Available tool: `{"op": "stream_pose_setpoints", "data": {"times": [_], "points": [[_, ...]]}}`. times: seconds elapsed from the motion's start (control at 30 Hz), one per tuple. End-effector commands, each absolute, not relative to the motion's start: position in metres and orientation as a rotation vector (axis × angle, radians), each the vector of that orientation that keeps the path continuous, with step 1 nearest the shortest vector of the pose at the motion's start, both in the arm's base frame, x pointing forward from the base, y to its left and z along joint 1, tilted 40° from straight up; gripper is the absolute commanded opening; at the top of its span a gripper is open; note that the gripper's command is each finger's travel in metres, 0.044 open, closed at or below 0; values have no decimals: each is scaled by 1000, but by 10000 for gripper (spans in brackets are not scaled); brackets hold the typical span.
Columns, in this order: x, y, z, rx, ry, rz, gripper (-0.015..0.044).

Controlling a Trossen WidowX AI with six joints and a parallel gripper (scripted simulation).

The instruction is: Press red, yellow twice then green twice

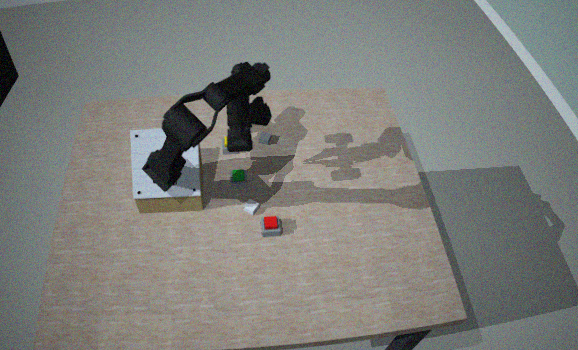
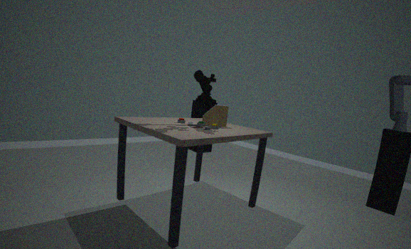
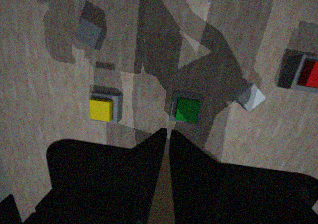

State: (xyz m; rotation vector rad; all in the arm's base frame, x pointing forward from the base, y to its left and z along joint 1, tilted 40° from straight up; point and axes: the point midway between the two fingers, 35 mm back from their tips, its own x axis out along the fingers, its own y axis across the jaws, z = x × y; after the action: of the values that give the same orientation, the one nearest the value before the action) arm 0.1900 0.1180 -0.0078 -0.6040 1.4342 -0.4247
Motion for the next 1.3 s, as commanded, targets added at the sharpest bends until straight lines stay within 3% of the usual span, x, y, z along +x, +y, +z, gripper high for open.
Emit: {"op": "stream_pose_setpoints", "data": {"times": [0.0,0.3,1.27], "points": [[188,90,5,-629,1443,-435,20],[194,53,-41,-630,1441,-436,20],[197,29,-69,-631,1441,-438,20]]}}
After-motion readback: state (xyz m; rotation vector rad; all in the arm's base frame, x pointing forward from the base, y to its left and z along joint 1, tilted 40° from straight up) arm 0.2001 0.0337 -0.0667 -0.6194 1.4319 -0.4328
